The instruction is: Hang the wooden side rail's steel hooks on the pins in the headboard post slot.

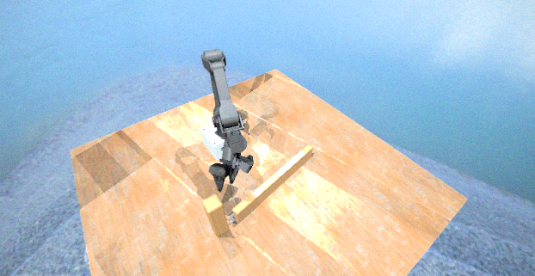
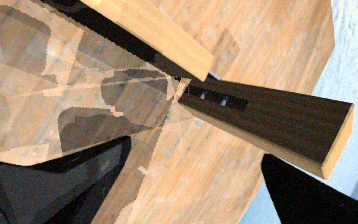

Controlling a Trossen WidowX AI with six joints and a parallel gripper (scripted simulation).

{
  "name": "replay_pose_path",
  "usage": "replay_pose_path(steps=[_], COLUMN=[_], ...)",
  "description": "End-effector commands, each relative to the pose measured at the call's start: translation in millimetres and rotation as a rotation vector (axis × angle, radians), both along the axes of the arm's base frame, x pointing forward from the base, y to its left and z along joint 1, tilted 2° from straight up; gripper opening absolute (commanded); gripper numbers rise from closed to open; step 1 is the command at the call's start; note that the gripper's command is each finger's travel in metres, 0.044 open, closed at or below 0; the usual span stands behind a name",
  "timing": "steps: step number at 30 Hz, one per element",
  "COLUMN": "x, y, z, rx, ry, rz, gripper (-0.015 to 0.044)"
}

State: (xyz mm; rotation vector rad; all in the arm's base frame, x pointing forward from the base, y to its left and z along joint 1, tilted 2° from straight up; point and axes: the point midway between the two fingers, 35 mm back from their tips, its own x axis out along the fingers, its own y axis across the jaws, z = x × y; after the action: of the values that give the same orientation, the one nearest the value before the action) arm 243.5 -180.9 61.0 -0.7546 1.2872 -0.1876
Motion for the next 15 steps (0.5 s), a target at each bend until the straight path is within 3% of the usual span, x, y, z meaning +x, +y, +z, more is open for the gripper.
replay_pose_path(steps=[1,15], x=[3.0,9.8], y=[3.0,14.7], z=[-1.5,2.0], rx=[0.047,0.144], ry=[-0.175,-0.761], rz=[-0.317,-1.046], gripper=[0.044,0.044])
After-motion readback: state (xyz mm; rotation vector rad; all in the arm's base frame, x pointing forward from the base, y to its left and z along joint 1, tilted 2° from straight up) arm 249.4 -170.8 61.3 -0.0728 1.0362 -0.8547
